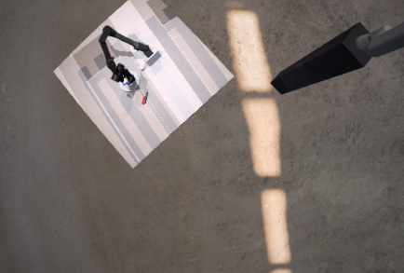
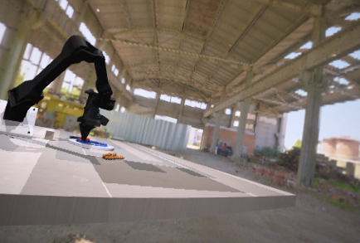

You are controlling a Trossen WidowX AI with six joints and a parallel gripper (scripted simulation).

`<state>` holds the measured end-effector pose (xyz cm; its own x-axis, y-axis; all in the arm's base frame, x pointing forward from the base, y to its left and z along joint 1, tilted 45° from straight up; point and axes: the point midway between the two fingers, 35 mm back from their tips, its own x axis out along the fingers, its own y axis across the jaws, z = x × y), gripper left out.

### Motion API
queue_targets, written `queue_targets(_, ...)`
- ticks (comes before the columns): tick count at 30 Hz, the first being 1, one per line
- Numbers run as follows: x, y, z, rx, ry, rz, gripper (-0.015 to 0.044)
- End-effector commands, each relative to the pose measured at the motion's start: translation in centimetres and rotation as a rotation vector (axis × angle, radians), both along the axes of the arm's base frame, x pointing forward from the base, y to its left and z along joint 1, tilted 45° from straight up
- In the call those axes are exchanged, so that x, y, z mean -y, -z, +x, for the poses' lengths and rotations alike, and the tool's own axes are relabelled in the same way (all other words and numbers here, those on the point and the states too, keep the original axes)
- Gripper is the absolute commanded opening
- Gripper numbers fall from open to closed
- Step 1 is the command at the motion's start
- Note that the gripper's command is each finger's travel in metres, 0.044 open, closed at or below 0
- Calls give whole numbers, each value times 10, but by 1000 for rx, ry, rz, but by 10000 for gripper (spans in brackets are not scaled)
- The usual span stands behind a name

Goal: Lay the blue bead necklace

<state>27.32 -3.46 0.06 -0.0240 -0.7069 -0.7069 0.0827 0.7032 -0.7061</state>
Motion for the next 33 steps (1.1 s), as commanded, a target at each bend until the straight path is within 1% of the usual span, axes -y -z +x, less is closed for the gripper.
queue_targets(1,2,0,0,1,-6,-3,0)
queue_targets(18,0,-1,0,0,-2,-1,440)
queue_targets(33,-1,-2,0,1,-6,-3,440)
